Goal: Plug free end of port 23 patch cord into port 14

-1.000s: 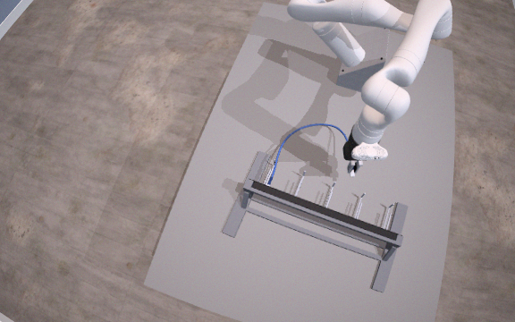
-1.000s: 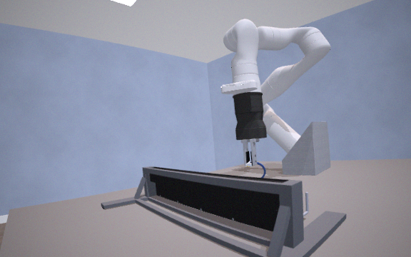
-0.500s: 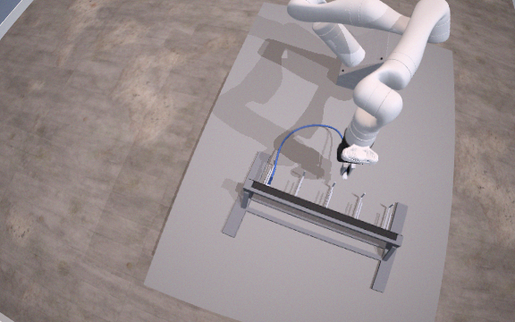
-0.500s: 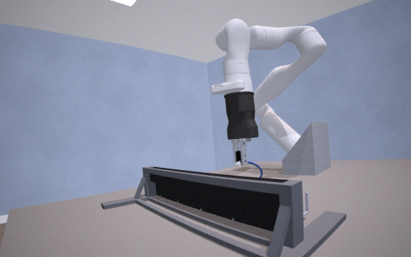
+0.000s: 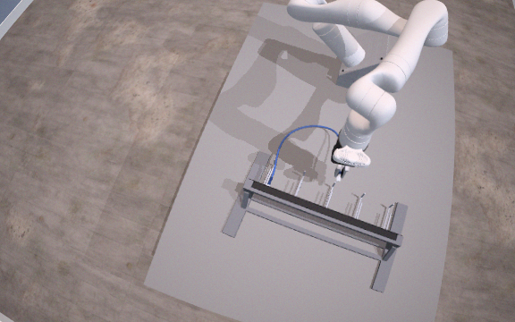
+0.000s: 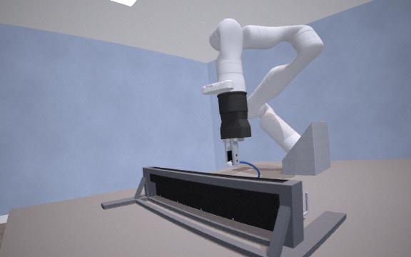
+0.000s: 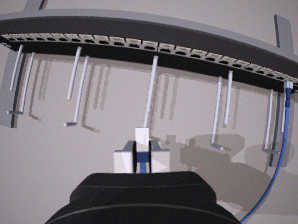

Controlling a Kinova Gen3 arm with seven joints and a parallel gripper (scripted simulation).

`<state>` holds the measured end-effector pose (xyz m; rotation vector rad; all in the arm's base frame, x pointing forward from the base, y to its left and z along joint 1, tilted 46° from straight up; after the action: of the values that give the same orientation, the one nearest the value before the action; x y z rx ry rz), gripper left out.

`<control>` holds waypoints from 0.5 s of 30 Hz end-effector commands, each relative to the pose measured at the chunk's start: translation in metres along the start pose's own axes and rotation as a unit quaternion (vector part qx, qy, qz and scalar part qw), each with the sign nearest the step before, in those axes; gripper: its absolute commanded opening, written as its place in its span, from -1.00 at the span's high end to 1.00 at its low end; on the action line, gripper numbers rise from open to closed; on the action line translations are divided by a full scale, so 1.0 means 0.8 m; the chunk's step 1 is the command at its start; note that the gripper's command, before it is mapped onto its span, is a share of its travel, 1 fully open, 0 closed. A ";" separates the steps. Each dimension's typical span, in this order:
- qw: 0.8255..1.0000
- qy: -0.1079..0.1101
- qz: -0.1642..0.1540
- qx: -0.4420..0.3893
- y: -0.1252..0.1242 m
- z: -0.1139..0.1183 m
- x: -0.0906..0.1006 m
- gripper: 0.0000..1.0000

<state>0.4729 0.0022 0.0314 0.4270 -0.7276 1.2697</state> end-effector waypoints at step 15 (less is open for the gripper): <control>0.999 0.000 -0.003 -0.046 -0.016 0.018 0.005 1.00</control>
<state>0.4815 -0.0065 0.0414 0.3667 -0.7725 1.2373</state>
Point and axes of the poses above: the point where the finger pads meet when closed, its own x axis back along the fingers, its own z axis across the jaws, y = z × x, the point moved 6 cm from there along x, back along the fingers, and after that the axes turned 14 degrees about -x, right-handed, at the moved point
